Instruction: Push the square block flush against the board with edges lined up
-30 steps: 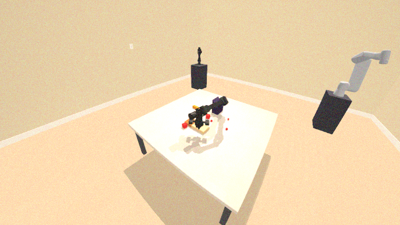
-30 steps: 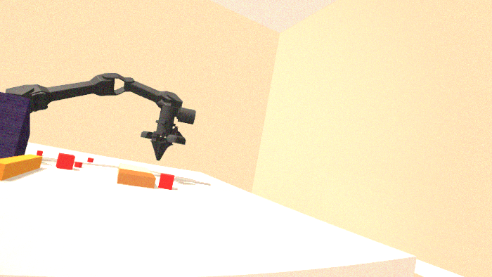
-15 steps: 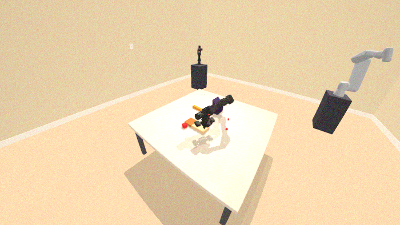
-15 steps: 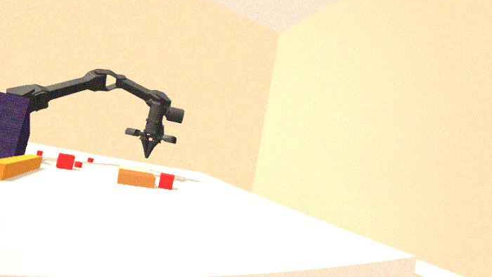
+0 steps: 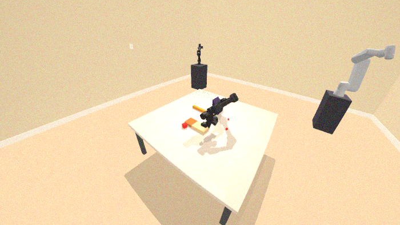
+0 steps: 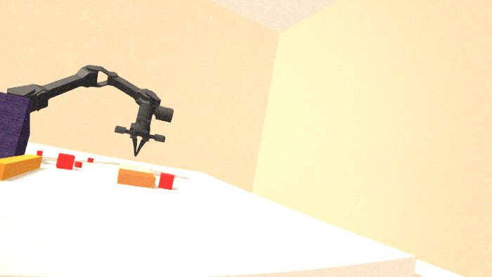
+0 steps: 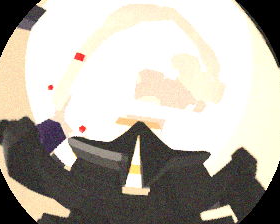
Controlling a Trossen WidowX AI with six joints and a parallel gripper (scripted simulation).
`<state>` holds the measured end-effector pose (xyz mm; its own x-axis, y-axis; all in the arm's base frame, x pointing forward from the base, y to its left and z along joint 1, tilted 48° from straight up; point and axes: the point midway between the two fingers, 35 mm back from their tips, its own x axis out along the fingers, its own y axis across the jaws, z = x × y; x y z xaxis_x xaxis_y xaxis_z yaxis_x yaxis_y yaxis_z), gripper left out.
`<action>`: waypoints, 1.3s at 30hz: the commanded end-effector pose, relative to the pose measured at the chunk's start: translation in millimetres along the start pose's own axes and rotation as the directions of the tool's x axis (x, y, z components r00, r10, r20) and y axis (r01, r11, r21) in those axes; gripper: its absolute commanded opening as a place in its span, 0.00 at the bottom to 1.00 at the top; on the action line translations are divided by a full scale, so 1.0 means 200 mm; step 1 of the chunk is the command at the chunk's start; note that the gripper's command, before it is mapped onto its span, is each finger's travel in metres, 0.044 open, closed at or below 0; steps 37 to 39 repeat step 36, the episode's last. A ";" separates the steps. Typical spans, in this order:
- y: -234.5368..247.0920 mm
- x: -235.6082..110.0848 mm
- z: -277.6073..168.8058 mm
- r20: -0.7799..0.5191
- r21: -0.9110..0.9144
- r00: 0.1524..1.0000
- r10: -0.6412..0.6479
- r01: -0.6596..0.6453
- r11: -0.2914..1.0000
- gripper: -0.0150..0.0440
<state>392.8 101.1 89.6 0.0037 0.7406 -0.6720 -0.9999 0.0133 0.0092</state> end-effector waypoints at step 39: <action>0.00 0.27 -0.05 0.003 -0.023 1.000 -0.002 0.002 1.000 0.25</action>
